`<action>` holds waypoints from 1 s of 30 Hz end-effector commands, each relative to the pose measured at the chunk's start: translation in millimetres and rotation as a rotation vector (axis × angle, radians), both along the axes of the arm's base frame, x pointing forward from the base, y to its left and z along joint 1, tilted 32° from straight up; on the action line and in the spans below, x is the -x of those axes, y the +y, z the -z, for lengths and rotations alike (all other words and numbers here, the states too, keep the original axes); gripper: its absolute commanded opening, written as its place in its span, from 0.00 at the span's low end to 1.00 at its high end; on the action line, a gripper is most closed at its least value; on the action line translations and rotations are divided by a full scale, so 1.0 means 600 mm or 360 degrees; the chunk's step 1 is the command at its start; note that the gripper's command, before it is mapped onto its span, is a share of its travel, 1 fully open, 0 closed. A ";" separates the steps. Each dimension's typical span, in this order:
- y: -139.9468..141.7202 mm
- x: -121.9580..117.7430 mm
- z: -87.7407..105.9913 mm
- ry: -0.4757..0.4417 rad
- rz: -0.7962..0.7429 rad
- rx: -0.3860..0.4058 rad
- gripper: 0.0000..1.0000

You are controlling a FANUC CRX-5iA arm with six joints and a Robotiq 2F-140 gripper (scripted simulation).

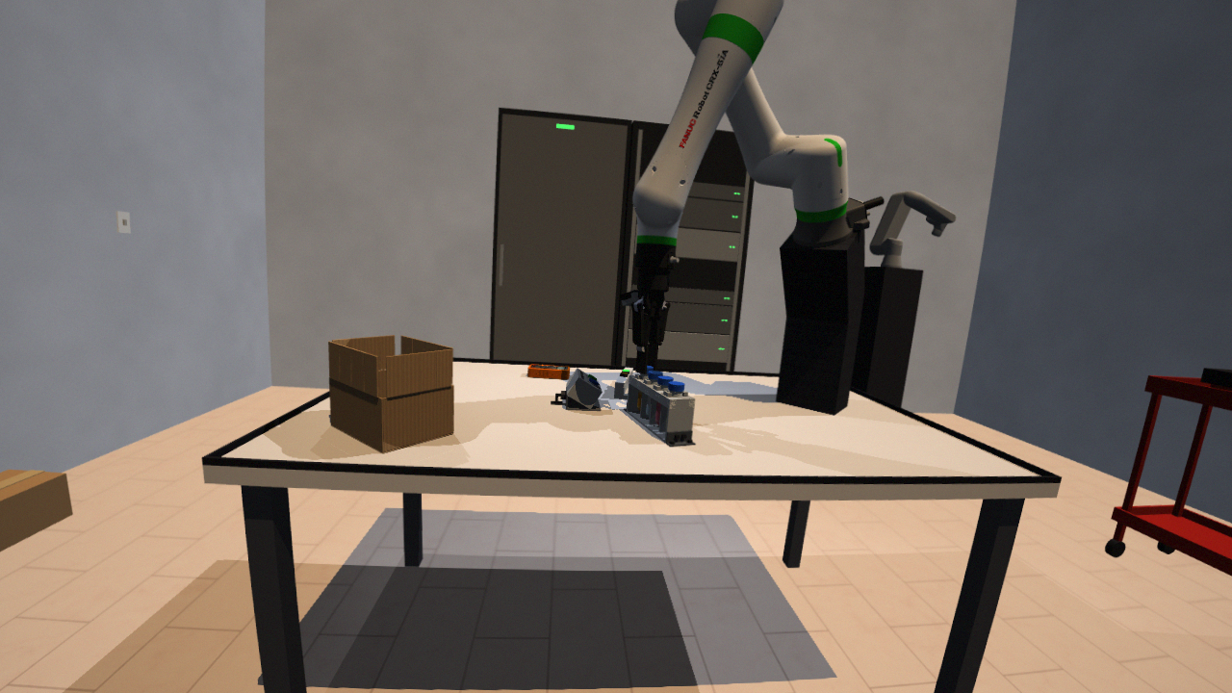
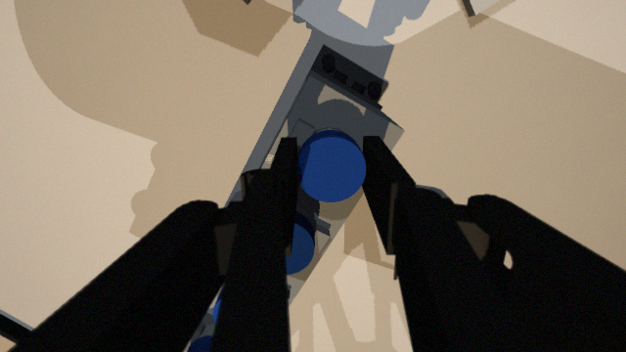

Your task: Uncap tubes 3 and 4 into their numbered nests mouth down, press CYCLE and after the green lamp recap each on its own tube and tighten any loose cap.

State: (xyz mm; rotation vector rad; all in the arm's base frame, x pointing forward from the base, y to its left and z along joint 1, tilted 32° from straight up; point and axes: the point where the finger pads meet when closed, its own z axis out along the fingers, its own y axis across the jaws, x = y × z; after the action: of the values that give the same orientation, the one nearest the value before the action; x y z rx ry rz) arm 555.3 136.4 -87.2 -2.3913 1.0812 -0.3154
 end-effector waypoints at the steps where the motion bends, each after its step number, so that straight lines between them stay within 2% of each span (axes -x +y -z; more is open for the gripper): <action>1: -0.001 -0.001 -0.001 -0.0002 -0.0001 -0.0003 0.30; 4: -0.001 -0.001 -0.001 -0.0002 -0.0001 -0.0003 0.30; 12: -0.001 -0.001 -0.001 0.0215 0.0540 -0.0257 0.30; 14: -0.001 -0.001 -0.001 0.0215 0.0540 -0.0257 0.30; 27: 0.000 -0.001 0.000 0.0549 0.1372 -0.0653 0.30; 30: 0.000 -0.001 0.000 0.0568 0.1417 -0.0667 0.30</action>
State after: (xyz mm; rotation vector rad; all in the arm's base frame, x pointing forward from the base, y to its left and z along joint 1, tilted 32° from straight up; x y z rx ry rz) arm 555.0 136.4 -88.4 -1.6176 1.9460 0.0375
